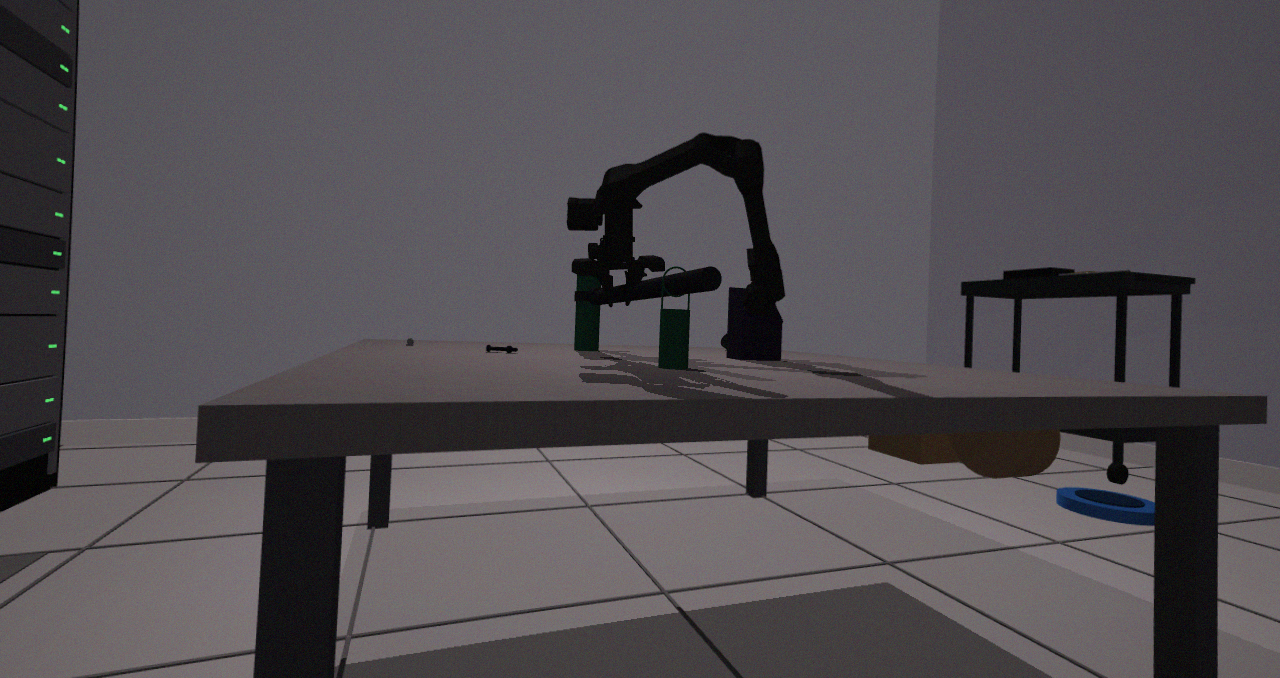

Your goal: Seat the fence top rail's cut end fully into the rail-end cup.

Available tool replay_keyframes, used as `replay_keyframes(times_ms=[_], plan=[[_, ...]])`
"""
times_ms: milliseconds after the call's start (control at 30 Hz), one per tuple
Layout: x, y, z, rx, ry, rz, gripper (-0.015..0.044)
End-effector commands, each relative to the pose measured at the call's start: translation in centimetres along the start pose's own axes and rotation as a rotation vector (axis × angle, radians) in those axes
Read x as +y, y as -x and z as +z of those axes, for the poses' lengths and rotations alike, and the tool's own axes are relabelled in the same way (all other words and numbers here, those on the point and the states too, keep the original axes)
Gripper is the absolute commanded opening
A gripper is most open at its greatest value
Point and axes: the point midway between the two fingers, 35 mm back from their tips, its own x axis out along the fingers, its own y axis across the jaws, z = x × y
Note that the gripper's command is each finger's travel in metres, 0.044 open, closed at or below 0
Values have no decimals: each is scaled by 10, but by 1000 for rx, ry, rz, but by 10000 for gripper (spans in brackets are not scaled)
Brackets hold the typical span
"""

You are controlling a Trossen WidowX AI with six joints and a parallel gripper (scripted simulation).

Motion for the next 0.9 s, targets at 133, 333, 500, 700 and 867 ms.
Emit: replay_keyframes(times_ms=[133, 333, 500, 700, 867], plan=[[0, 1, 0, -1, -1, 2, 0], [0, 1, 1, -3, -1, 2, 0], [0, 1, 1, -4, -1, 2, 0], [0, 2, 2, -6, -2, 2, 0], [0, 2, 2, -7, -2, 2, 0]])
